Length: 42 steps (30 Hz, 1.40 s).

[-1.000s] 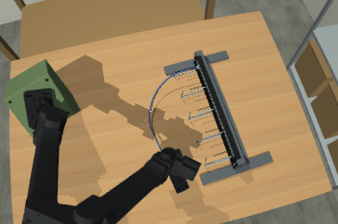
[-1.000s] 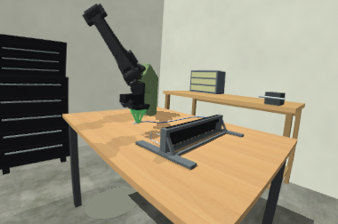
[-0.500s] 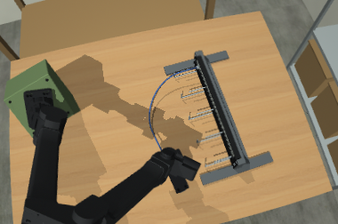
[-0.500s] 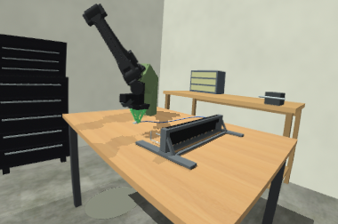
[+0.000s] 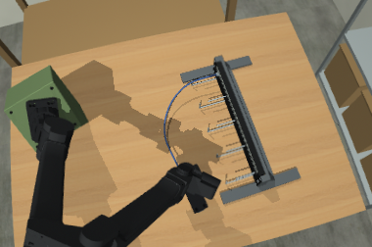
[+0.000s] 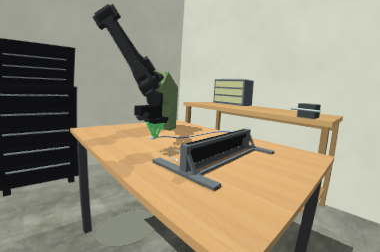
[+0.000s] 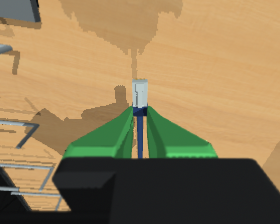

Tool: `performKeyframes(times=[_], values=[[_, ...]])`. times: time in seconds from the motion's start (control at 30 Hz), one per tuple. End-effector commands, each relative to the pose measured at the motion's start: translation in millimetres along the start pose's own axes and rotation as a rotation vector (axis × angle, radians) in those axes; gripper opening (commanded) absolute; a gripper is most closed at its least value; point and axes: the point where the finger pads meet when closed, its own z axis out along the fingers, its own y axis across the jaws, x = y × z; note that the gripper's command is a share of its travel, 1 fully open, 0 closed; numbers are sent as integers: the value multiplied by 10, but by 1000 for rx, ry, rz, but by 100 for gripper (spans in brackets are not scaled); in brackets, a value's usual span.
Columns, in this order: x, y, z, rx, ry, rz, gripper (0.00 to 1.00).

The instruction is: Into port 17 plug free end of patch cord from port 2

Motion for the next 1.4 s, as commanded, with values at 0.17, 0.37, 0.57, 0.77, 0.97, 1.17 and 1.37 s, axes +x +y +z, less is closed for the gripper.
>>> performKeyframes(times=[0.17, 0.37, 0.57, 0.77, 0.97, 1.17, 1.37], values=[[-55, 97, -59, -19, -12, 17, 0], [-57, 110, -61, -21, -12, 15, 0], [-29, 113, -61, -19, -8, 2, 0], [23, 144, -57, -15, -2, -44, 0], [64, 206, -71, -14, 0, -106, 0], [92, 256, -84, -12, 0, -160, 0], [155, 376, -123, -12, 0, -267, 0]])
